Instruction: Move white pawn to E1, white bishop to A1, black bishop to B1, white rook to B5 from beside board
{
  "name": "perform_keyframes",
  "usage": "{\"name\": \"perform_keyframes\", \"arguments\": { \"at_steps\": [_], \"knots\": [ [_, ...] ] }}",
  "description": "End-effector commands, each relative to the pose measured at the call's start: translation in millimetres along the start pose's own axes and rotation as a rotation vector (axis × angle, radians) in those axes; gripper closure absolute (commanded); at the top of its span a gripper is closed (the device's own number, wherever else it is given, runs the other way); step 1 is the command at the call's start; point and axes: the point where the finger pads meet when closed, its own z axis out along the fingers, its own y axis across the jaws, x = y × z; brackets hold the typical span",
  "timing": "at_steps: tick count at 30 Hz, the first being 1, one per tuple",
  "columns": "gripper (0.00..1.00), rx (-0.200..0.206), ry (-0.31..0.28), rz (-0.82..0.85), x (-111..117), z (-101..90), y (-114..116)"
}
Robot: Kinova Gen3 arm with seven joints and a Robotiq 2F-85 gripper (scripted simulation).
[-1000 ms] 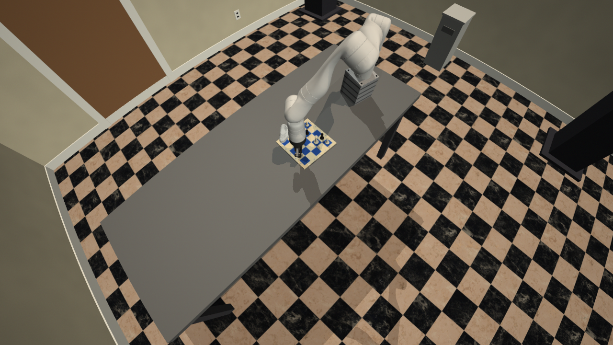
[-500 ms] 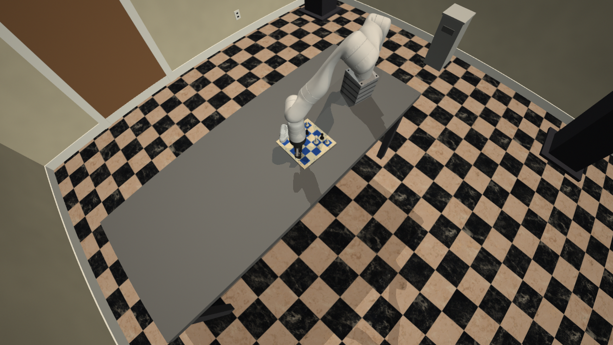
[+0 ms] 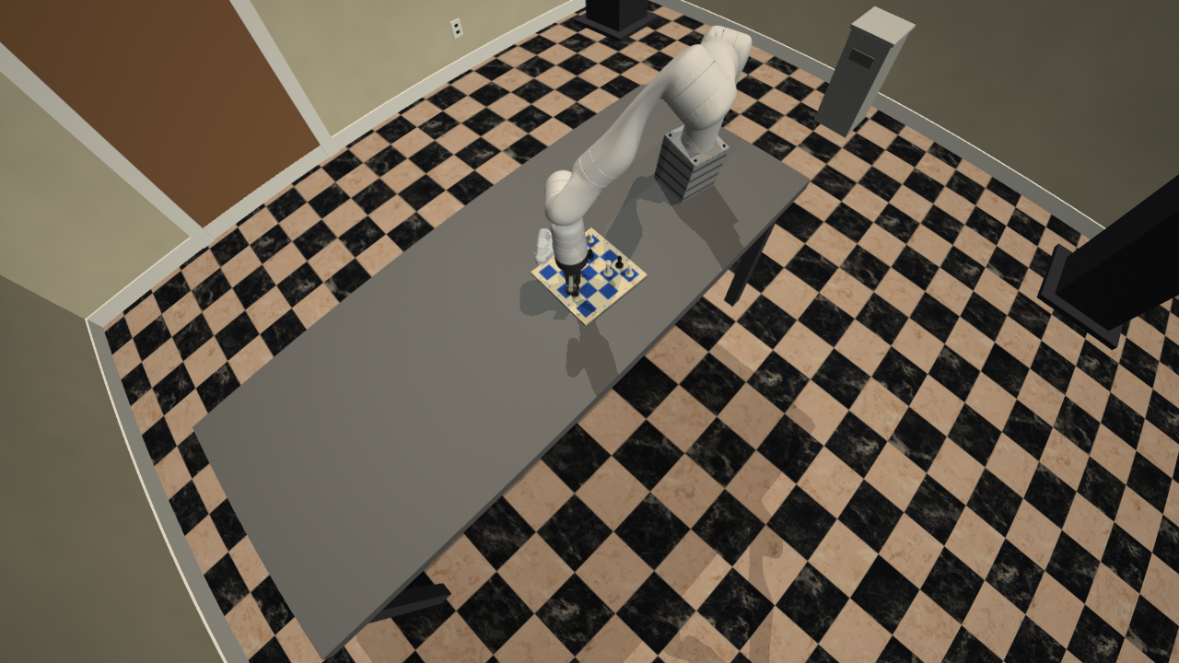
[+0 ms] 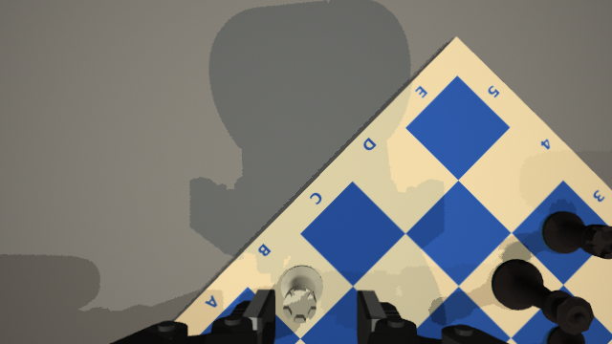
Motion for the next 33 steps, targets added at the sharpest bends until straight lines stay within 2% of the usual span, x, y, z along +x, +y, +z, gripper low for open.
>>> {"name": "perform_keyframes", "arguments": {
  "at_steps": [1,5,7,12,17,18,33],
  "knots": [
    [0.63,0.018,0.007,-0.003,1,-22.2,-8],
    [0.63,0.018,0.007,-0.003,0,-43.0,-7],
    [0.63,0.018,0.007,-0.003,0,-43.0,-7],
    [0.63,0.018,0.007,-0.003,0,-58.6,-7],
    [0.63,0.018,0.007,-0.003,0,-61.7,-7],
    [0.00,0.018,0.007,-0.003,0,-61.7,-7],
    [0.00,0.018,0.007,-0.003,0,-61.7,-7]
  ]
}}
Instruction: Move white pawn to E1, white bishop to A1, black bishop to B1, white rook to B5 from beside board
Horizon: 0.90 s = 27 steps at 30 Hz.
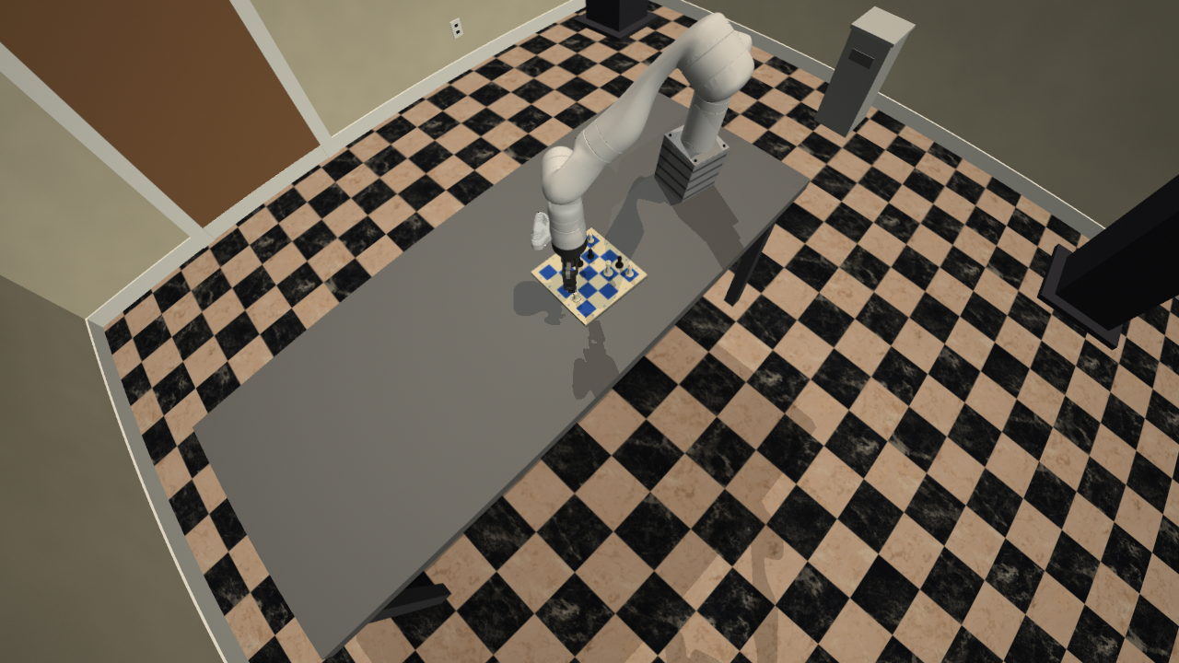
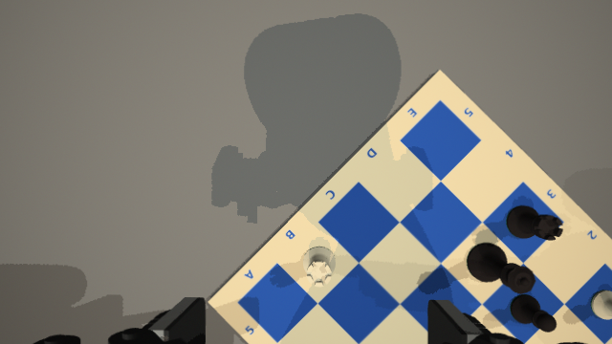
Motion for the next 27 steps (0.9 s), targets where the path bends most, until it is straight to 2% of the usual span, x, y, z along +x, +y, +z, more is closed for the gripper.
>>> {"name": "perform_keyframes", "arguments": {
  "at_steps": [1,12,16,23,25,27],
  "knots": [
    [0.00,0.002,0.001,0.000,0,-0.9,-1],
    [0.00,0.002,0.001,0.000,0,-5.3,-1],
    [0.00,0.002,0.001,0.000,0,-16.7,-1],
    [0.00,0.002,0.001,0.000,0,-47.7,0],
    [0.00,0.002,0.001,0.000,0,-47.7,0],
    [0.00,0.002,0.001,0.000,0,-56.3,0]
  ]
}}
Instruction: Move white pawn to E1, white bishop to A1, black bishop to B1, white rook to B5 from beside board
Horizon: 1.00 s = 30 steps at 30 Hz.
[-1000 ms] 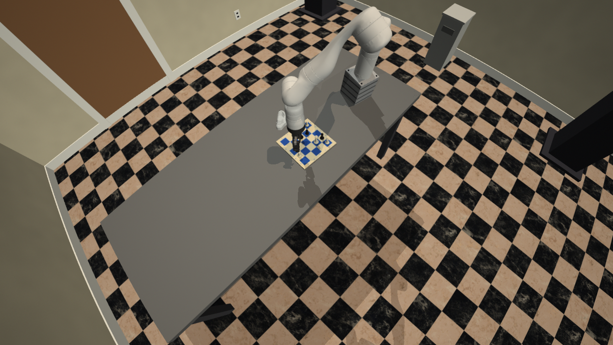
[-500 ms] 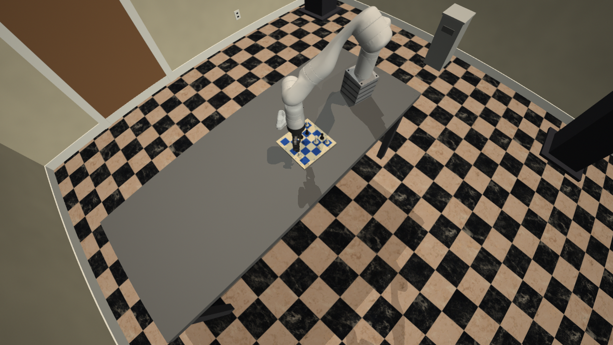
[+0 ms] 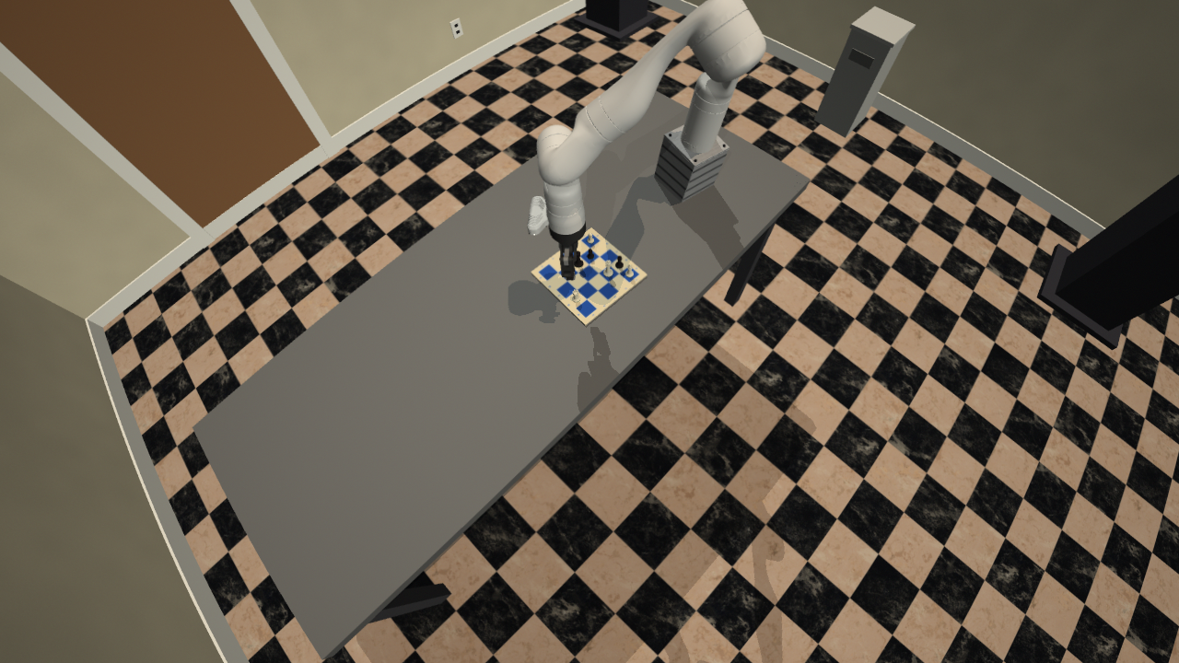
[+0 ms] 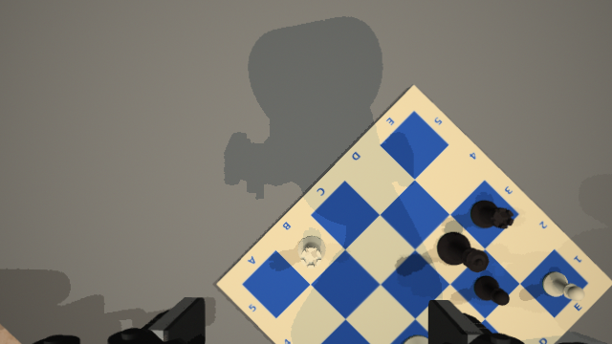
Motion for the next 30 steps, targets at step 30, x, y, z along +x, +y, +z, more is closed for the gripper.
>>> {"name": "perform_keyframes", "arguments": {
  "at_steps": [30],
  "knots": [
    [0.00,0.012,0.005,-0.004,0,-29.8,-5]
  ]
}}
